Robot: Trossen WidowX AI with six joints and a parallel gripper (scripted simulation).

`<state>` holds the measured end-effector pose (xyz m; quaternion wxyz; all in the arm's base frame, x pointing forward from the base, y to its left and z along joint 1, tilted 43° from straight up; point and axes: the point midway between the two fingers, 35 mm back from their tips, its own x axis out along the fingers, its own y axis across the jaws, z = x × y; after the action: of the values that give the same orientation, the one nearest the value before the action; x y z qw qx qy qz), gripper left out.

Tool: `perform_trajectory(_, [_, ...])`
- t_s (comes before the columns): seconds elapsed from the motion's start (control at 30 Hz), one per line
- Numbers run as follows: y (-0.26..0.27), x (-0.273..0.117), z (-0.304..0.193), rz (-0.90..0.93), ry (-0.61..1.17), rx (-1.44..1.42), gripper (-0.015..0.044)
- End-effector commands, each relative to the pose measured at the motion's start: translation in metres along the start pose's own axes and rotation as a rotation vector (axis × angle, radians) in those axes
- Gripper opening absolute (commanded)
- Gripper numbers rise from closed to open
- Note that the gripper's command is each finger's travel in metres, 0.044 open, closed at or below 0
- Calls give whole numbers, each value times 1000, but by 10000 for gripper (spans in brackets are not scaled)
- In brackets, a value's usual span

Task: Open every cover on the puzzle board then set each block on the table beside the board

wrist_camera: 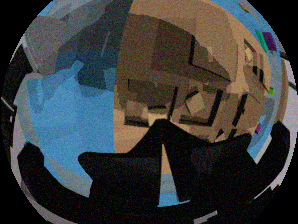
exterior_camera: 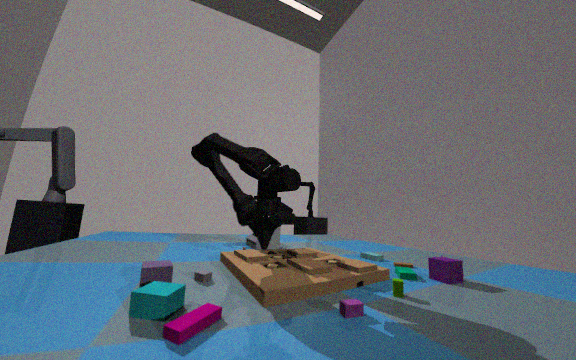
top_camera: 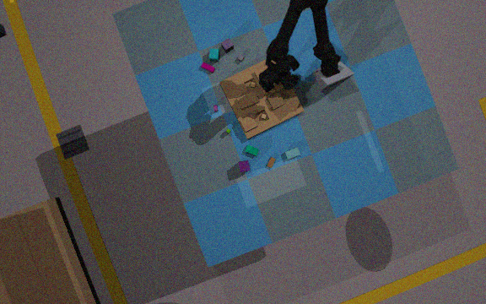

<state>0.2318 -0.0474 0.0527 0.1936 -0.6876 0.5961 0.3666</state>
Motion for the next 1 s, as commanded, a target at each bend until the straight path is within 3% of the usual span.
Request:
perform_trajectory(0.0, [2,5,0,6,5,-5,0])
perform_trajectory(0.97, [10,16,18,6,4,-5,0])
